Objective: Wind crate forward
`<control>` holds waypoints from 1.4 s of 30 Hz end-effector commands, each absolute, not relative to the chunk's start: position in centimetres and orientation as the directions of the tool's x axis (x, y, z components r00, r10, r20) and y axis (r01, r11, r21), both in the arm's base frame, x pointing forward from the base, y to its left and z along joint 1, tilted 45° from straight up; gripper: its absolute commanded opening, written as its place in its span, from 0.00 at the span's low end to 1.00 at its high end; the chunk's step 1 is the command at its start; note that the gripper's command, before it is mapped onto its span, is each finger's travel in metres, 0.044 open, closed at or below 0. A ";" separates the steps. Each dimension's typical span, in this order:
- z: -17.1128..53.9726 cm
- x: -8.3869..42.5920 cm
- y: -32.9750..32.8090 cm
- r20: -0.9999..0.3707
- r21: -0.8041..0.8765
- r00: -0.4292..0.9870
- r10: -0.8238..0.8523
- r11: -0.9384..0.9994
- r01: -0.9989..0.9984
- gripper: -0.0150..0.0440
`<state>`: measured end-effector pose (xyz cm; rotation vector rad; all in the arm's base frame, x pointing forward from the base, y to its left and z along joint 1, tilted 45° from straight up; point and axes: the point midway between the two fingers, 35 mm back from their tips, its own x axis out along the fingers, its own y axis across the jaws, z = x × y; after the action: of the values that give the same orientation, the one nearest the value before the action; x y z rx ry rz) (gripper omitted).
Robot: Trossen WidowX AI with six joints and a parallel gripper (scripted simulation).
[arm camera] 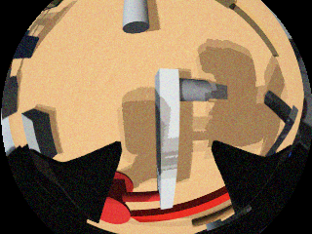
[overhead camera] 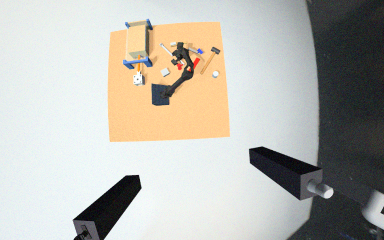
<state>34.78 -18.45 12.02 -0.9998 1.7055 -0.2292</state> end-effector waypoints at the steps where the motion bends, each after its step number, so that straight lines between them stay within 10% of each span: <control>1: 12.0 34.8 -18.5 -0.701 -0.598 -0.053 -0.711 0.626 -0.500 0.93; 42: 12.0 34.8 -18.5 -0.701 -0.598 -0.053 -0.711 0.626 -0.500 0.47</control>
<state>34.79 -18.45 12.02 -0.9998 1.7054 -0.2293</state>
